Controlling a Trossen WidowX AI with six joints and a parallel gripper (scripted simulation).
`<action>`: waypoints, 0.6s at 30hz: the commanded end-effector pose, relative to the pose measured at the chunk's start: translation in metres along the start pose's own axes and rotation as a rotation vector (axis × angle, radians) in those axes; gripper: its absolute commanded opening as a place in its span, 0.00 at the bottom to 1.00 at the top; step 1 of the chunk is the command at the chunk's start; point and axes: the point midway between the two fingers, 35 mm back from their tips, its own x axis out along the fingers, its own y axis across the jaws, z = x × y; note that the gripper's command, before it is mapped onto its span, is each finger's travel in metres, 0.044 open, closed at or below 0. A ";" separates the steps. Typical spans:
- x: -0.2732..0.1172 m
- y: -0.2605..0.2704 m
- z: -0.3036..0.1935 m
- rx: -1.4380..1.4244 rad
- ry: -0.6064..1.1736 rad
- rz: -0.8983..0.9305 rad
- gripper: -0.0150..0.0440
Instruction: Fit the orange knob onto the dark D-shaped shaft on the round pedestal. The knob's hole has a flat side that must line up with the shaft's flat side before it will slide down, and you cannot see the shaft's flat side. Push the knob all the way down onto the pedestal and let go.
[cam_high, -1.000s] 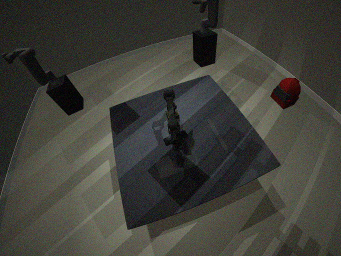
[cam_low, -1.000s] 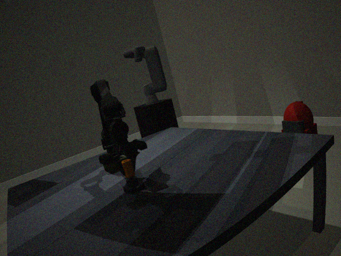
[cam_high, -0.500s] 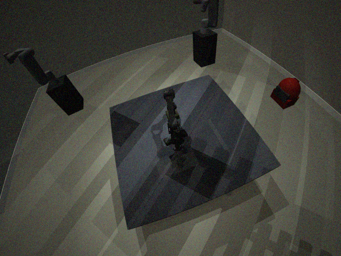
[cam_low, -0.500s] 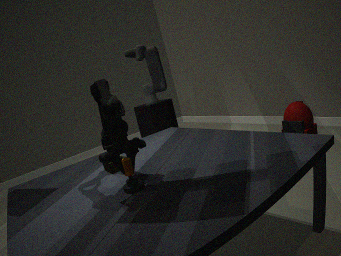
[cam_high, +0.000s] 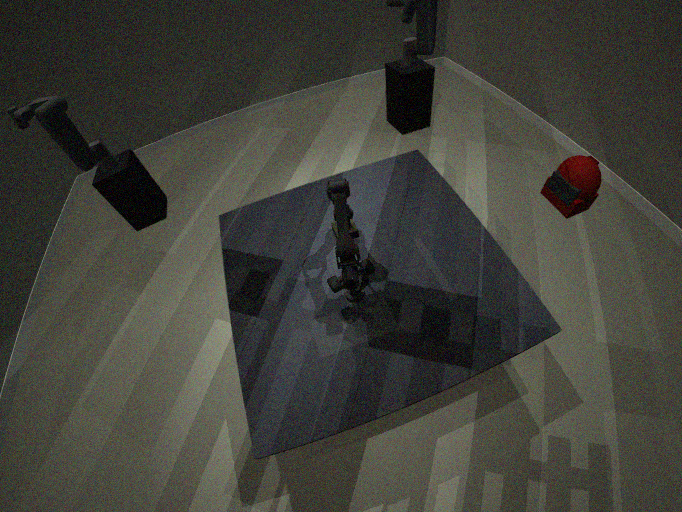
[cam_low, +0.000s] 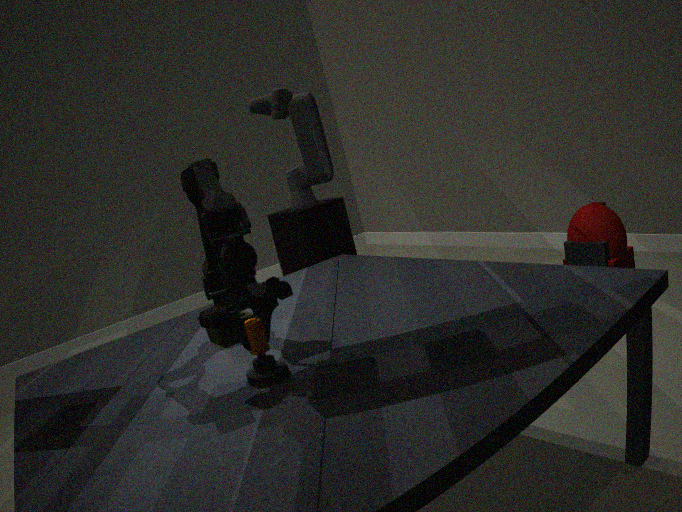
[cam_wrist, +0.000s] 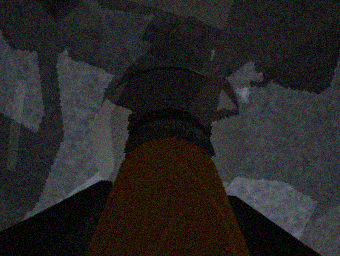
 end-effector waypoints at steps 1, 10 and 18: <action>0.000 -0.001 0.000 -0.004 -0.001 -0.003 0.25; 0.001 0.000 0.000 -0.004 -0.001 -0.003 0.25; -0.005 0.000 0.001 -0.016 -0.001 -0.003 0.25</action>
